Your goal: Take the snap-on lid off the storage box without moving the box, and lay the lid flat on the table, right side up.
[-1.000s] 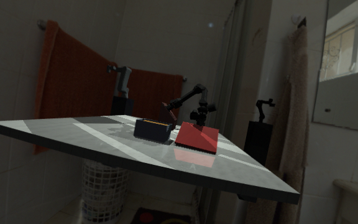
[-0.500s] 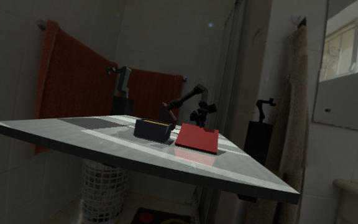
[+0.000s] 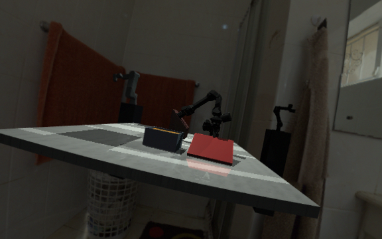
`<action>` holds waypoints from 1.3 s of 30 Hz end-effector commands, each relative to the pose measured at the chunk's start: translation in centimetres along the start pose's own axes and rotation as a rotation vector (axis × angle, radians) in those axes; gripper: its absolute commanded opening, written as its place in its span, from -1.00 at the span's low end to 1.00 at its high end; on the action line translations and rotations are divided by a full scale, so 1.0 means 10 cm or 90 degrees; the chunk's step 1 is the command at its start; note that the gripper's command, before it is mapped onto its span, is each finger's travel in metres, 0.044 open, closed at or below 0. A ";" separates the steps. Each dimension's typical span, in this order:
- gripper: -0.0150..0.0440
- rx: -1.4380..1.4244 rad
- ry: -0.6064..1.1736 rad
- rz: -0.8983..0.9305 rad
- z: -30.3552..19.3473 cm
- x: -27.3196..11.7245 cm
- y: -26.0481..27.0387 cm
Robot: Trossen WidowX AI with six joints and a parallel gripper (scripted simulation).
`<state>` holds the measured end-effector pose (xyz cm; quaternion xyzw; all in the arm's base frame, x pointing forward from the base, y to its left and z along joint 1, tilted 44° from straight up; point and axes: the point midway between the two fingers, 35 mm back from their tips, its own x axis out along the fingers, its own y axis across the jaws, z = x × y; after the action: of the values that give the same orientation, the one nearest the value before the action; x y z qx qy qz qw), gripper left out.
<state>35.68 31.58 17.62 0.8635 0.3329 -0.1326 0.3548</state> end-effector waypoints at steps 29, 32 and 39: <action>-0.49 -0.003 -0.007 -0.017 0.04 0.20 -0.30; -0.49 -0.003 -0.007 -0.017 0.04 0.22 -0.32; -0.31 -0.003 -0.007 -0.017 0.01 0.20 -0.28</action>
<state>35.27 33.97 14.99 0.8592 0.3394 -0.1369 0.3576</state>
